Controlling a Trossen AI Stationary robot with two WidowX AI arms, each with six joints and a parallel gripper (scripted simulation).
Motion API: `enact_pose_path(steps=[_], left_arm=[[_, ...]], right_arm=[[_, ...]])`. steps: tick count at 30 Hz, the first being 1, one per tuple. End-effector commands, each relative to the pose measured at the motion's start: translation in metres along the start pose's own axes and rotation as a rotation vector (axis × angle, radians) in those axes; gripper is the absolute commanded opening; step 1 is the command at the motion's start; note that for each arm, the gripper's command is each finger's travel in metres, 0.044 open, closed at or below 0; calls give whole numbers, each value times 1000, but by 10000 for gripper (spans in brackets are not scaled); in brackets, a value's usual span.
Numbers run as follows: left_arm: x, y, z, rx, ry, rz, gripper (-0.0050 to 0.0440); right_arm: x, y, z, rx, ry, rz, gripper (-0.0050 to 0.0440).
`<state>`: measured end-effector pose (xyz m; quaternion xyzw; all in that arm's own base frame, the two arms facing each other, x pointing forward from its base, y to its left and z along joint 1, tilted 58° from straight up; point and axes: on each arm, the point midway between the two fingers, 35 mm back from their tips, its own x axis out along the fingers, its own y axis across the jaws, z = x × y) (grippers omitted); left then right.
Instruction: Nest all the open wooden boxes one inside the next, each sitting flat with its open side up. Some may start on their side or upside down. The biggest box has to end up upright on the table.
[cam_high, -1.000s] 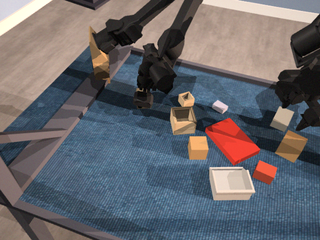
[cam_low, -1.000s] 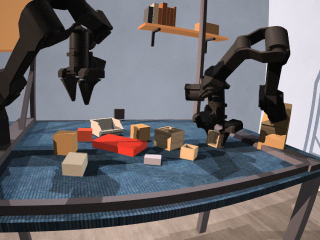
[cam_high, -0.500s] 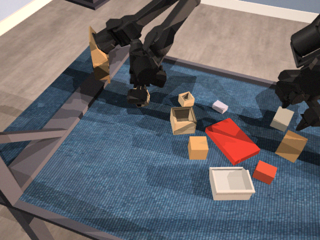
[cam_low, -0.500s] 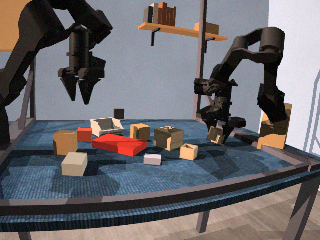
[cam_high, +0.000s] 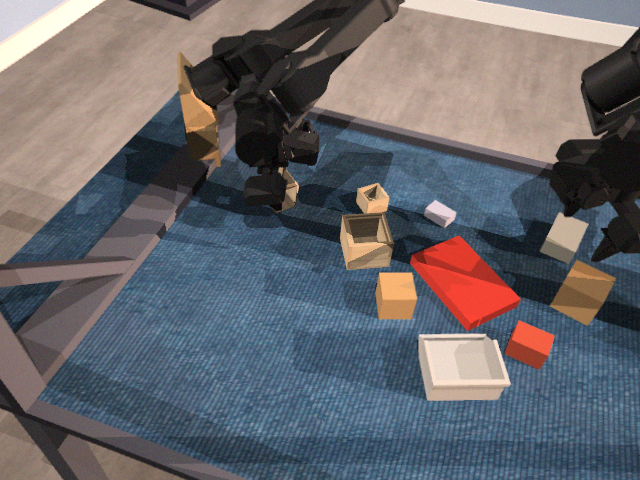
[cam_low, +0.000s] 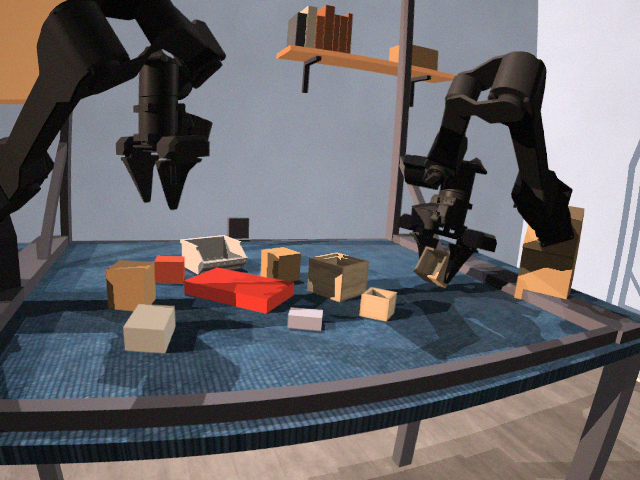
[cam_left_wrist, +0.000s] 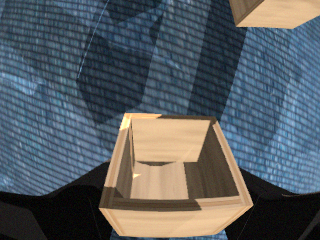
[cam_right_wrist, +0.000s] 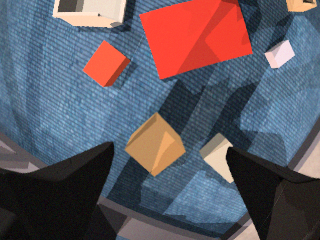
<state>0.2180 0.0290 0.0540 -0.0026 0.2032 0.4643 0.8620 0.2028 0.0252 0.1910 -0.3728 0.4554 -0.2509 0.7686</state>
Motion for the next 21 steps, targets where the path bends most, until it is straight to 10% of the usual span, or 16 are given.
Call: enact_pose_path(steps=[1, 21], left_arm=[[-3, 1, -6, 4, -109, 5, -50], [10, 7, -14, 84, -159, 23, -50]], right_arm=[[-2, 0, 2, 8, -9, 1, 400], [-2, 0, 2, 8, -9, 1, 400]])
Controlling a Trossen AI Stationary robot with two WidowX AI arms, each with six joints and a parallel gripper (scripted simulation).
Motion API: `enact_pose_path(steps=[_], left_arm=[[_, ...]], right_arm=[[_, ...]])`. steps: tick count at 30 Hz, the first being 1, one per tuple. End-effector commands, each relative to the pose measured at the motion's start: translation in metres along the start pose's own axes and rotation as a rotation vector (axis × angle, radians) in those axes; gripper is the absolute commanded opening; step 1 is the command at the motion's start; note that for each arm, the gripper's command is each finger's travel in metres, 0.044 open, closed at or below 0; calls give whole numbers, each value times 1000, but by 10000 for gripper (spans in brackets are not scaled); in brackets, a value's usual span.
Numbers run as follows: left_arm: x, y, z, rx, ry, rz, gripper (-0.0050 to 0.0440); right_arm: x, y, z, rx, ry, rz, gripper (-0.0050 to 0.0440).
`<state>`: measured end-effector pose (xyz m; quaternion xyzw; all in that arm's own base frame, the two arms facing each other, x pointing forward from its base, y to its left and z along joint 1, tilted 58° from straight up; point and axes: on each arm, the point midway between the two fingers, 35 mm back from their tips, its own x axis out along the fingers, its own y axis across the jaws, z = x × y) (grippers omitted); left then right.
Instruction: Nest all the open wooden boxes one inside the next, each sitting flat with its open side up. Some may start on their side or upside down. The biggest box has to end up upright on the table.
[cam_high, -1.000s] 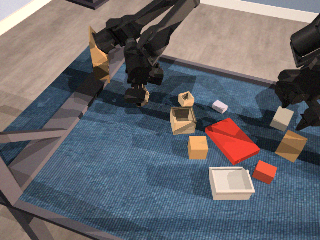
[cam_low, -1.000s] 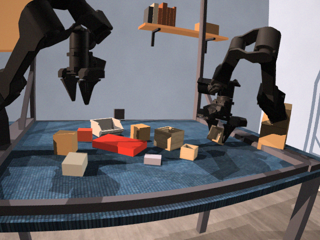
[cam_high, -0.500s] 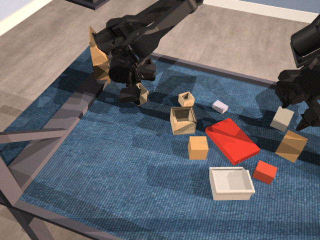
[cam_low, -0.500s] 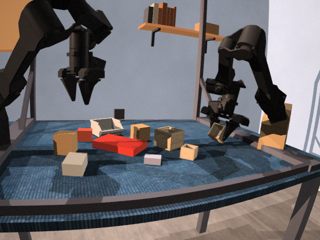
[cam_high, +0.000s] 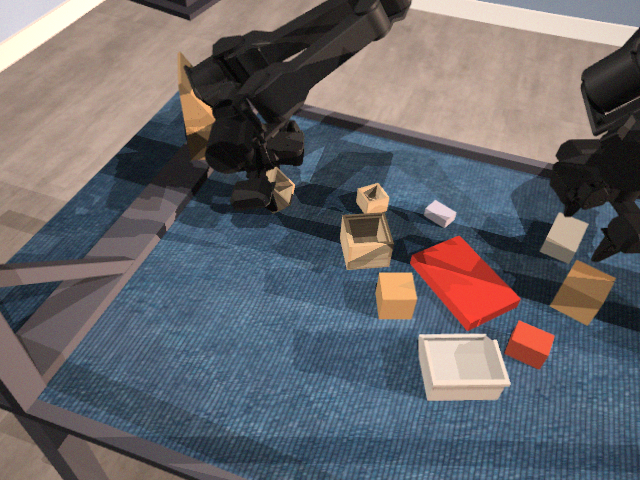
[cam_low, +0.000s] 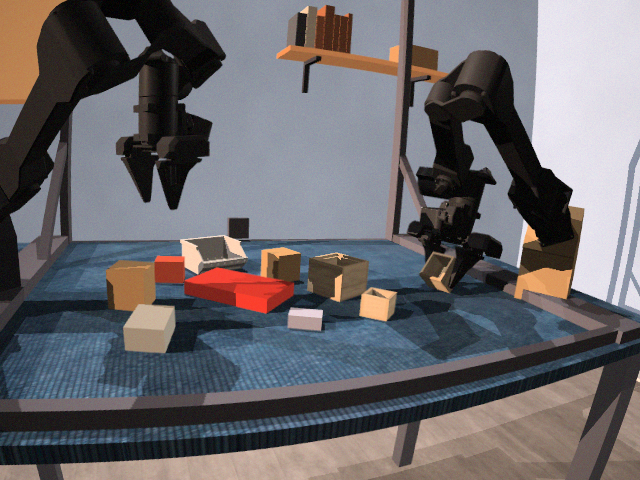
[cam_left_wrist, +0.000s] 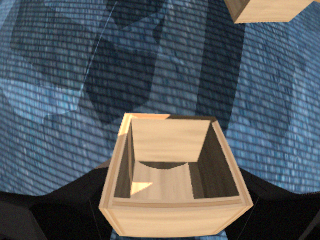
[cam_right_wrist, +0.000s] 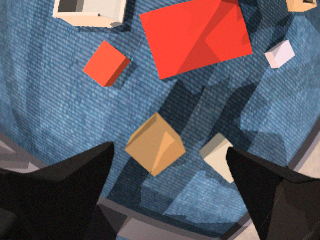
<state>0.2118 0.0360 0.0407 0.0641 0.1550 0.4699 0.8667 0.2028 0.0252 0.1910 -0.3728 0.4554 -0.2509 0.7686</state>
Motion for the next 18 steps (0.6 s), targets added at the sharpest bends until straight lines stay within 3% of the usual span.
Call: enact_pose_path(steps=[1, 18], left_arm=[[2, 1, -1, 15, -13, -10, -50], [8, -2, -2, -32, -43, -10, -50]], right_arm=[[-2, 0, 2, 8, -9, 1, 400], [-2, 0, 2, 8, -9, 1, 400]])
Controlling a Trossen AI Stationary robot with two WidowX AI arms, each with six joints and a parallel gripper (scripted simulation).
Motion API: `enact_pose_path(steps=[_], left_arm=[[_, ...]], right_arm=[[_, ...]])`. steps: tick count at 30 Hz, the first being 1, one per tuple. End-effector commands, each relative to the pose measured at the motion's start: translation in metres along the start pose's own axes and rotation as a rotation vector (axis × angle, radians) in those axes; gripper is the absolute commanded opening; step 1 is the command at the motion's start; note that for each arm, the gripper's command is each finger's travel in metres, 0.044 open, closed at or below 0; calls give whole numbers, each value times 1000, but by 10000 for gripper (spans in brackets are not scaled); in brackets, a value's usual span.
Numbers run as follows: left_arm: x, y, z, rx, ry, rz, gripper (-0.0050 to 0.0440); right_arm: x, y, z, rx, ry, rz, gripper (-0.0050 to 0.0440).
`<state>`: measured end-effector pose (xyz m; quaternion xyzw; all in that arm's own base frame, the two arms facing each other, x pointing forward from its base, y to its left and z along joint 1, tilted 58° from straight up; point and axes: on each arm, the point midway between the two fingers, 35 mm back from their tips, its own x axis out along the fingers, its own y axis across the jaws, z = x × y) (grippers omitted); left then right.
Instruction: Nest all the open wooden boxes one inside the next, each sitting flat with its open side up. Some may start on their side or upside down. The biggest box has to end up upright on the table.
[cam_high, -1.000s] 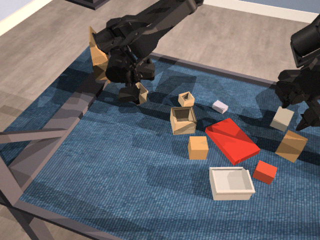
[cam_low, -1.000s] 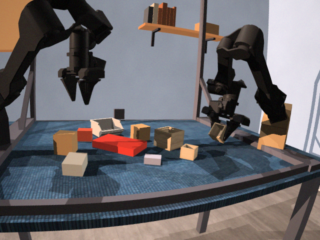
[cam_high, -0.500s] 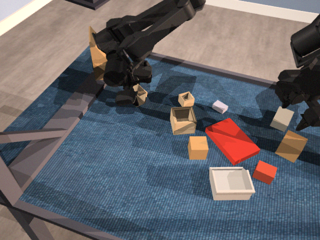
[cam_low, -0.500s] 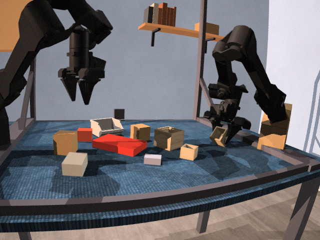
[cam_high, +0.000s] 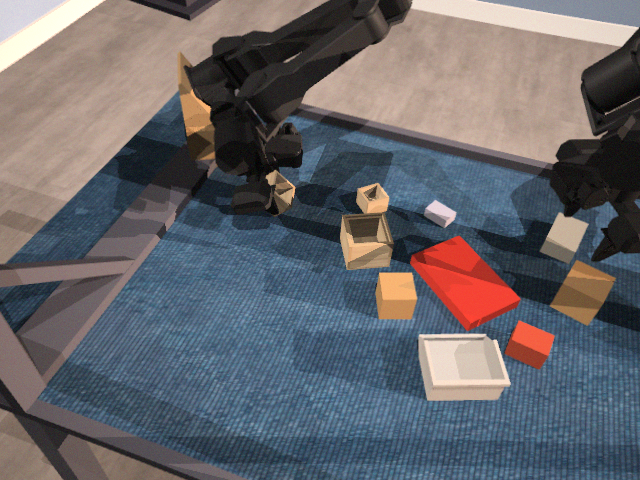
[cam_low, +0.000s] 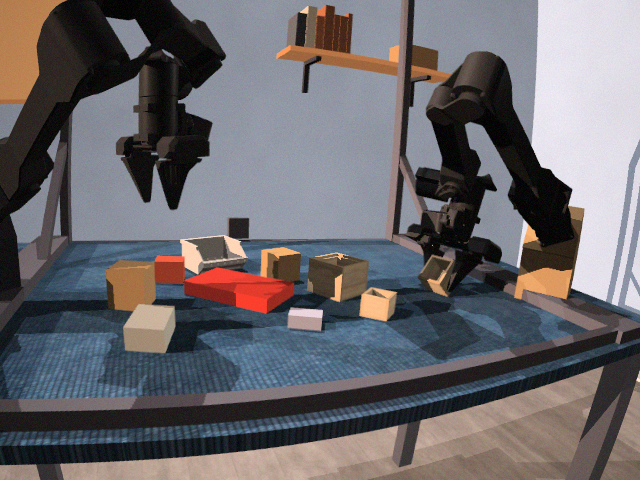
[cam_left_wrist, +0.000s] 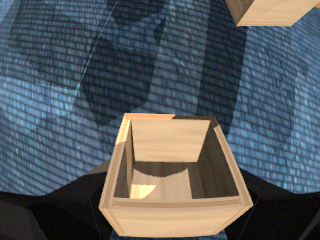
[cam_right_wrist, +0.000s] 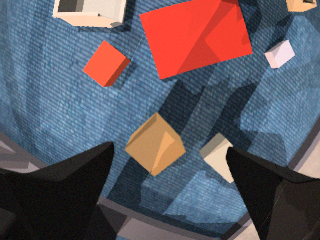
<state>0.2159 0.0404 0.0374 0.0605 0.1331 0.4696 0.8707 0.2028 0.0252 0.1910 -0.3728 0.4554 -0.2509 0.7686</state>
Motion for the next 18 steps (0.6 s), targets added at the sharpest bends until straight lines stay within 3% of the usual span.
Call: enact_pose_path(steps=[1, 3, 4, 15, 17, 18], left_arm=[[2, -3, 0, -33, -7, -13, -50], [2, -3, 0, -37, -8, -13, -50], [2, -3, 0, -37, -8, -13, 24], [1, -5, 1, -45, -9, -17, 288], [1, -5, 1, -45, -9, -17, 288], [1, -5, 1, -45, -9, -17, 312]], right_arm=[[-2, 0, 2, 8, -9, 1, 400], [-2, 0, 2, 8, -9, 1, 400], [-2, 0, 2, 8, -9, 1, 400], [-2, 0, 2, 8, -9, 1, 400], [-2, 0, 2, 8, -9, 1, 400], [-2, 0, 2, 8, -9, 1, 400]])
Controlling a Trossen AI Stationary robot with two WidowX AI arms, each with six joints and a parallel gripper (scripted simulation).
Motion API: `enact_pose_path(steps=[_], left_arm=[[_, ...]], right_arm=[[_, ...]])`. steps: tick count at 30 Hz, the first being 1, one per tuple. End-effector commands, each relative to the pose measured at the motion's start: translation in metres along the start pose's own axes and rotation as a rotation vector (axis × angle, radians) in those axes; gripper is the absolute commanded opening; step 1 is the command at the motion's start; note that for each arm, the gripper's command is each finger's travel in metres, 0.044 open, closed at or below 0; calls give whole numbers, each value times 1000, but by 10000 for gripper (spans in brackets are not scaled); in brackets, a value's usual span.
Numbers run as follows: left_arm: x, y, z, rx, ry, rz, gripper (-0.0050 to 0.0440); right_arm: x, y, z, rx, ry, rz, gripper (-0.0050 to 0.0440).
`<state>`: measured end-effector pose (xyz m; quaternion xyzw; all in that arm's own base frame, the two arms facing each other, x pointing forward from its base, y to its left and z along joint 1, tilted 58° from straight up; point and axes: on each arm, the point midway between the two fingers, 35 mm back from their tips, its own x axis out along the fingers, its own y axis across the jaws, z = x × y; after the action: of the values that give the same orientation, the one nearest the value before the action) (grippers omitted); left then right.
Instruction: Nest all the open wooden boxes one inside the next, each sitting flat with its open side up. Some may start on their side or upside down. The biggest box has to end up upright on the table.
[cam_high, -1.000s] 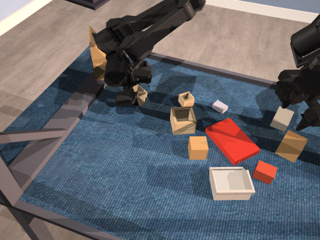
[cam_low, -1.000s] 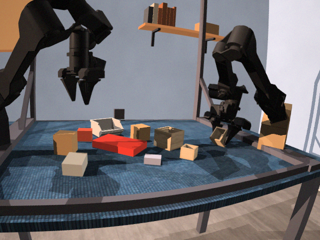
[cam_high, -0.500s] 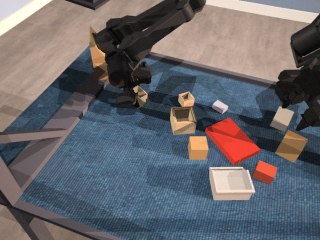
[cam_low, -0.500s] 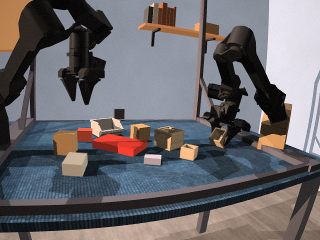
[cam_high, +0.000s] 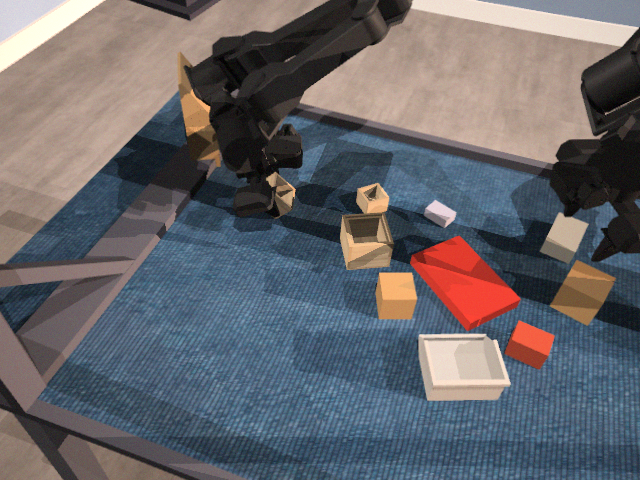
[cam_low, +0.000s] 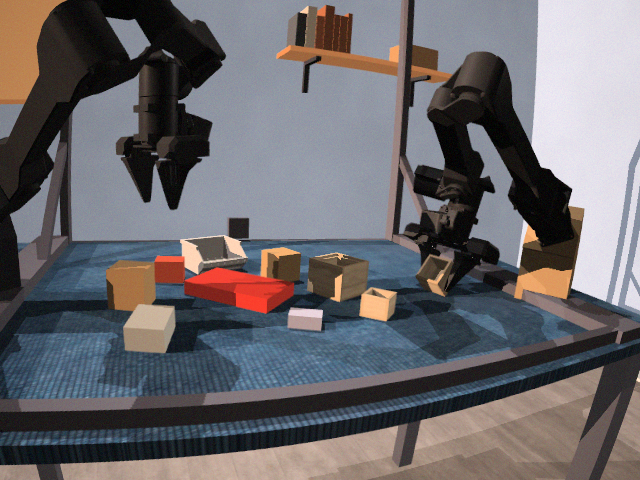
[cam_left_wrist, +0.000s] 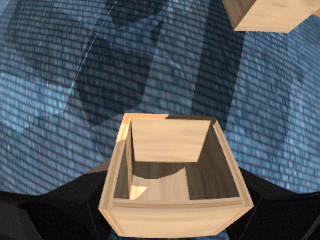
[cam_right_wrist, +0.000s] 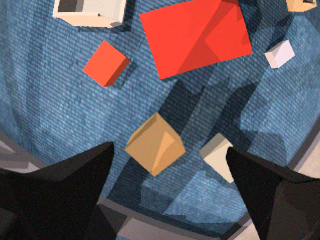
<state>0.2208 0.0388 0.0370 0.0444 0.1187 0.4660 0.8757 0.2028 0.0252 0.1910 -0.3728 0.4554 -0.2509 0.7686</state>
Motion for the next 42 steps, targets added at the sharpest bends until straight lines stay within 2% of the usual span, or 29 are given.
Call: enact_pose_path(steps=[1, 4, 19, 25, 42], left_arm=[[0, 0, 0, -4, 3, -3, 336], [0, 0, 0, -4, 3, -3, 400], [0, 0, 1, -7, 9, -6, 400], [-9, -14, 2, -98, 59, -36, 400], [-16, -6, 3, -41, 102, -16, 400]], right_arm=[[-2, 0, 2, 8, -9, 1, 400], [-2, 0, 2, 8, -9, 1, 400], [-2, 0, 2, 8, -9, 1, 400], [-2, 0, 2, 8, -9, 1, 400], [-2, 0, 2, 8, -9, 1, 400]])
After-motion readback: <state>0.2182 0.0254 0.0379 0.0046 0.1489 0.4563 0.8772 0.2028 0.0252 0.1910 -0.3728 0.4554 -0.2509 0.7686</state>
